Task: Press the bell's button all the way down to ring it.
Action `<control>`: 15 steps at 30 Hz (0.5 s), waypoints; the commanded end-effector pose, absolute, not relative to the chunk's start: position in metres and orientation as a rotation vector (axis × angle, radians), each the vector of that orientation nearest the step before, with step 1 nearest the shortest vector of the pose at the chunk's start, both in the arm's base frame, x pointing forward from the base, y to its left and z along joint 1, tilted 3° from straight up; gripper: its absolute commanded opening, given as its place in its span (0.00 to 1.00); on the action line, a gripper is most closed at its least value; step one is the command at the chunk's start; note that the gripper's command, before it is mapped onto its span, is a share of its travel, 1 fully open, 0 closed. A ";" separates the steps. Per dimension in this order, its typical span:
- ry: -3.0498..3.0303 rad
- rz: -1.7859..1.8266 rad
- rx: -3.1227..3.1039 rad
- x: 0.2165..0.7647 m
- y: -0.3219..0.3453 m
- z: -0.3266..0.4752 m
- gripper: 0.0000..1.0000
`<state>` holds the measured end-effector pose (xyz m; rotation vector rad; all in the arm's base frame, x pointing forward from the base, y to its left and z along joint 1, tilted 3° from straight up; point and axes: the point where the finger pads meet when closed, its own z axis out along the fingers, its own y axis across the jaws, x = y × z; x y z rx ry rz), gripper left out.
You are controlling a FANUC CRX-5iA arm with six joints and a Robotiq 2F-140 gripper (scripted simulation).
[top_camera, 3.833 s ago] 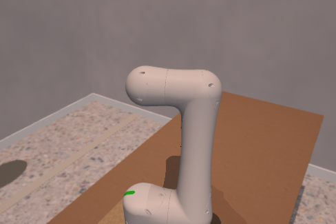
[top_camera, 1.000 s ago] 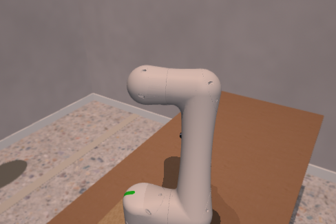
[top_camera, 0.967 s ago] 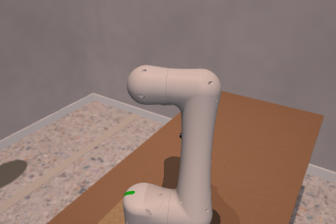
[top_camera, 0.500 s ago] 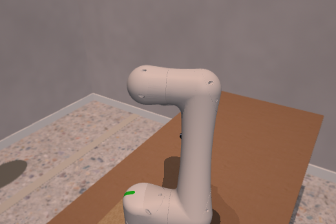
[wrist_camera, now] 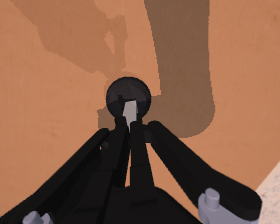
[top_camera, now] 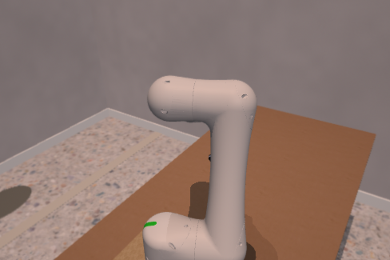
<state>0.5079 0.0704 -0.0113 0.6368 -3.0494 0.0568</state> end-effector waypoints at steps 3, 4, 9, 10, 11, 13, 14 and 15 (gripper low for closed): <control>-3.050 0.057 0.637 0.508 0.070 -0.011 0.00; -3.050 0.057 0.637 0.508 0.070 -0.011 0.00; -3.050 0.057 0.637 0.508 0.070 -0.011 0.00; -3.050 0.057 0.637 0.508 0.070 -0.011 0.00; -3.050 0.057 0.637 0.508 0.070 -0.011 0.00; -3.050 0.057 0.637 0.508 0.070 -0.013 0.00; -3.050 0.057 0.637 0.508 0.070 -0.014 0.00; -3.050 0.057 0.637 0.508 0.070 -0.014 0.00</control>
